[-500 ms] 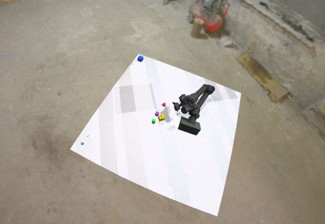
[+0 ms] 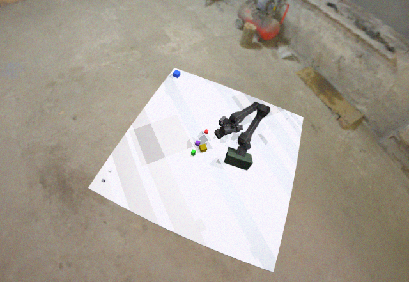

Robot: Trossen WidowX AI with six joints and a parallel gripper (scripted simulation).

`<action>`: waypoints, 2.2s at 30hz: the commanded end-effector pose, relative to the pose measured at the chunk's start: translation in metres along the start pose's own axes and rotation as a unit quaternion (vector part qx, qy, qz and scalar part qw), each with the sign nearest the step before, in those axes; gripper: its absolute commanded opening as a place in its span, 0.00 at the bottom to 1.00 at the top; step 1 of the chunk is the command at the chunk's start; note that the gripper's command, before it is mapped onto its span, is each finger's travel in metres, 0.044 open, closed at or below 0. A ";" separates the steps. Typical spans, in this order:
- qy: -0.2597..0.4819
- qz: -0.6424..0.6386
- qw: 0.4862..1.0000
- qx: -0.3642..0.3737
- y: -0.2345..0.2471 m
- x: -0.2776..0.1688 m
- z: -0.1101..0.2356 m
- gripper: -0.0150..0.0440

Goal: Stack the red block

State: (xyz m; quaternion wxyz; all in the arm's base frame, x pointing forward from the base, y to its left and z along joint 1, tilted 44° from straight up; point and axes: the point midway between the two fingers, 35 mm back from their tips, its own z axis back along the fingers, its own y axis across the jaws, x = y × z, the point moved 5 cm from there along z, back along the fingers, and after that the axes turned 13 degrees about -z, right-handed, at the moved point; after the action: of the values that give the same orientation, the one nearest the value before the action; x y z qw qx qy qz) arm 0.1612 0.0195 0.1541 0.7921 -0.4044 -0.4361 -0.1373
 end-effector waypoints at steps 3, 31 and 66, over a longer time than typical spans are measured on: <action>0.088 0.053 0.994 -0.020 0.011 0.015 -0.012 1.00; 0.346 0.160 0.923 0.041 0.048 0.074 -0.102 1.00; 0.345 0.160 0.924 0.040 0.047 0.028 -0.157 1.00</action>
State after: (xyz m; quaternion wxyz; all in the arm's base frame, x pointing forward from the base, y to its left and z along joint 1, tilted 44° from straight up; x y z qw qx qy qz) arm 0.2966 -0.0641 0.1105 0.9206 -0.3623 -0.0748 -0.1250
